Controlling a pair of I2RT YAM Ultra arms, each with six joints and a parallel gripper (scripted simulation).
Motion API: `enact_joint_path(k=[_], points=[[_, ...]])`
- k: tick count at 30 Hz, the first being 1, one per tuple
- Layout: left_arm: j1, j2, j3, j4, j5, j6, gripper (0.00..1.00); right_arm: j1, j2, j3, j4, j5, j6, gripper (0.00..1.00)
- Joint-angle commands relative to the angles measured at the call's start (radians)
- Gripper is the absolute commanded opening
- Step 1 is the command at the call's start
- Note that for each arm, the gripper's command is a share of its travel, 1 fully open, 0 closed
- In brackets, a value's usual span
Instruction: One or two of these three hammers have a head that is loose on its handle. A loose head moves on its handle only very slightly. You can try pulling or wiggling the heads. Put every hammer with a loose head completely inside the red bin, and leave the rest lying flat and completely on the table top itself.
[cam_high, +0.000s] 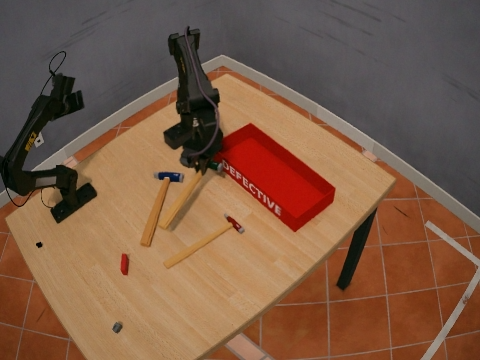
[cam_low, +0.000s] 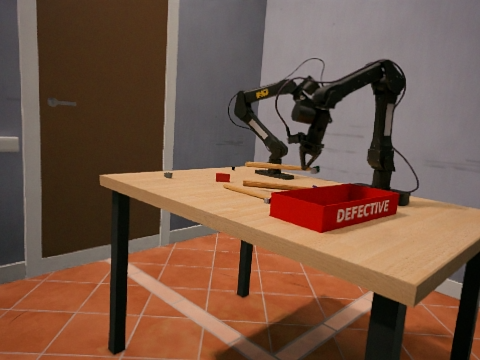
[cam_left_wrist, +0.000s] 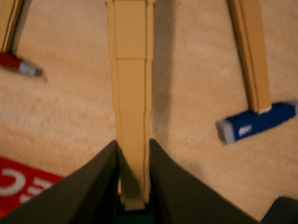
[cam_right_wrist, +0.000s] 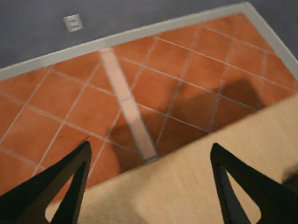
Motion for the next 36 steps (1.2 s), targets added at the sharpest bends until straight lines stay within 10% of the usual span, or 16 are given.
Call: enact_joint_path(k=[1, 36], points=[[0.053, -0.061, -0.017, -0.031, 0.030, 0.083, 0.10, -0.076, 0.041, -0.038, 0.173, 0.072, 0.083, 1.00], [0.671, -0.088, -0.026, -0.203, 0.045, 0.701, 0.10, -0.869, 0.408, -0.308, 1.161, 0.556, 0.543, 1.00]])
